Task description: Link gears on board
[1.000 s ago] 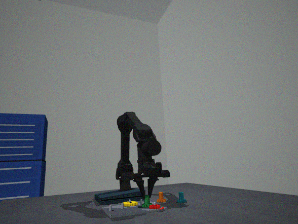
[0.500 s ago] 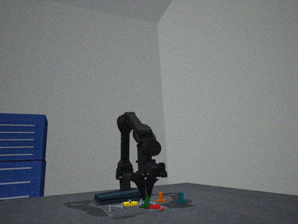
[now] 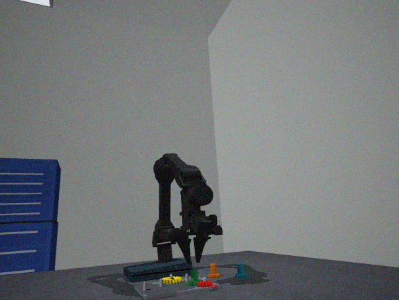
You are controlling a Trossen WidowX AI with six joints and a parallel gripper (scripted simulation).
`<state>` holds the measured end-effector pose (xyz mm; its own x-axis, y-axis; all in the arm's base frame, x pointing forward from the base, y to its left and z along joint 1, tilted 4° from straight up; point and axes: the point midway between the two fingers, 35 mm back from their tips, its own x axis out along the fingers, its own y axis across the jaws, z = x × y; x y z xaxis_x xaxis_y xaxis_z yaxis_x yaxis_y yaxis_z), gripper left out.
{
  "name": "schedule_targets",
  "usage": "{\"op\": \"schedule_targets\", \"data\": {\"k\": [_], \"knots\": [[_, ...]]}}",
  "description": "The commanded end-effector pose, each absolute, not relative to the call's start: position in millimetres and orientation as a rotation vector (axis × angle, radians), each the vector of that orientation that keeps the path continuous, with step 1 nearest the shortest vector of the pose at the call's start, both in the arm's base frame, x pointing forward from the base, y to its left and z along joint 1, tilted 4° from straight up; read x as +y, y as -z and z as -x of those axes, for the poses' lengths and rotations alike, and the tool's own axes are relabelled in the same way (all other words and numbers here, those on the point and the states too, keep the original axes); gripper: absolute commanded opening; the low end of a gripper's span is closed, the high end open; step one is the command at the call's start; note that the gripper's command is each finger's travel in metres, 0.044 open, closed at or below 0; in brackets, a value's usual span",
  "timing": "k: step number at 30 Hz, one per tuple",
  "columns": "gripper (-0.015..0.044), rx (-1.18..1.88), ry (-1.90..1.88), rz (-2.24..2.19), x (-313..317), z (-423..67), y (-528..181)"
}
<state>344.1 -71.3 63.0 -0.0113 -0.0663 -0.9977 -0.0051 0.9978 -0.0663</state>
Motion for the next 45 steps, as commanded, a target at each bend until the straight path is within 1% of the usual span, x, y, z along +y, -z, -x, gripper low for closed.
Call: {"op": "schedule_targets", "data": {"k": [1, 3, 6, 10, 14, 15, 18, 45], "knots": [[0.0140, 1.573, 0.090, 0.018, -70, -344, -85], [0.0140, 1.573, 0.090, 0.018, -70, -344, -85], [0.0219, 1.565, 0.061, 0.041, -45, -350, -76], [0.0324, 1.569, 0.036, 0.051, 25, -352, -71], [0.0429, 1.575, 0.016, 0.062, 88, -338, -67], [0.0440, 1.577, 0.012, 0.065, 103, -333, -66], [0.0440, 1.578, 0.008, 0.068, 117, -328, -65], [0.0440, 1.578, 0.008, 0.068, 116, -328, -28]]}}
